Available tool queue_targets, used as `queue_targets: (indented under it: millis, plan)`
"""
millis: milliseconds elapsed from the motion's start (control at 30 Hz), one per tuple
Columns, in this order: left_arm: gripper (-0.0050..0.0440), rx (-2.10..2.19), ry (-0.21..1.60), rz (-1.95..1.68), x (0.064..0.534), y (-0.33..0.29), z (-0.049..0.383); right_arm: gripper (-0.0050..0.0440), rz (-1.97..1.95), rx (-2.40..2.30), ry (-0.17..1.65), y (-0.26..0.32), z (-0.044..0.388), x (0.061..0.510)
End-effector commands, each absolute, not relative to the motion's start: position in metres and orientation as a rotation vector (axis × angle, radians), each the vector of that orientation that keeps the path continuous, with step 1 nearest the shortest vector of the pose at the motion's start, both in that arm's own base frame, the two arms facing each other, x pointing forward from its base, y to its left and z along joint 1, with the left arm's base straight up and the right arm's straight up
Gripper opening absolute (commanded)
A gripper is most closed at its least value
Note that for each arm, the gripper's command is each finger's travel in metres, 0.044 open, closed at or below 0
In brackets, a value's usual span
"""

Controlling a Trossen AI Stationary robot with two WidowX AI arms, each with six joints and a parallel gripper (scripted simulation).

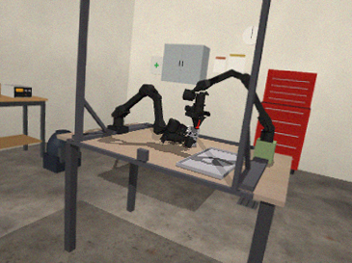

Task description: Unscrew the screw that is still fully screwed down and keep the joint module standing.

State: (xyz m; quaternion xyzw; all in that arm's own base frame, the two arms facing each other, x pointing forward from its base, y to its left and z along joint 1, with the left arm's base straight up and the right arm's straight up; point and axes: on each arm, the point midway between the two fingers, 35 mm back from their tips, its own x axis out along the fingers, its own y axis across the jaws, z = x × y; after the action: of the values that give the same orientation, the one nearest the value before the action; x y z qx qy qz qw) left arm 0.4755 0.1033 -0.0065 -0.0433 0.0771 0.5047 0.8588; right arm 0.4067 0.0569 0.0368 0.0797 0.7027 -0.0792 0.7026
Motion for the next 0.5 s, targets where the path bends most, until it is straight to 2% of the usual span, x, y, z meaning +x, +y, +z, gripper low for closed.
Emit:
queue_targets:
  millis: [0,267,467]
  plan:
    - [0.0245,-0.107,0.137,1.061,0.4798,0.1049,0.0042,0.013,-0.059,0.07,1.55,0.06,0.045,0.4107]
    - [0.0245,-0.107,0.137,1.061,0.4798,0.1049,0.0042,0.013,0.194,-0.193,1.542,0.0599,0.0449,0.4107]
    - [0.0245,-0.107,0.137,1.061,0.4798,0.1049,0.0042,0.013,0.226,-0.225,1.539,0.0597,0.0454,0.4105]
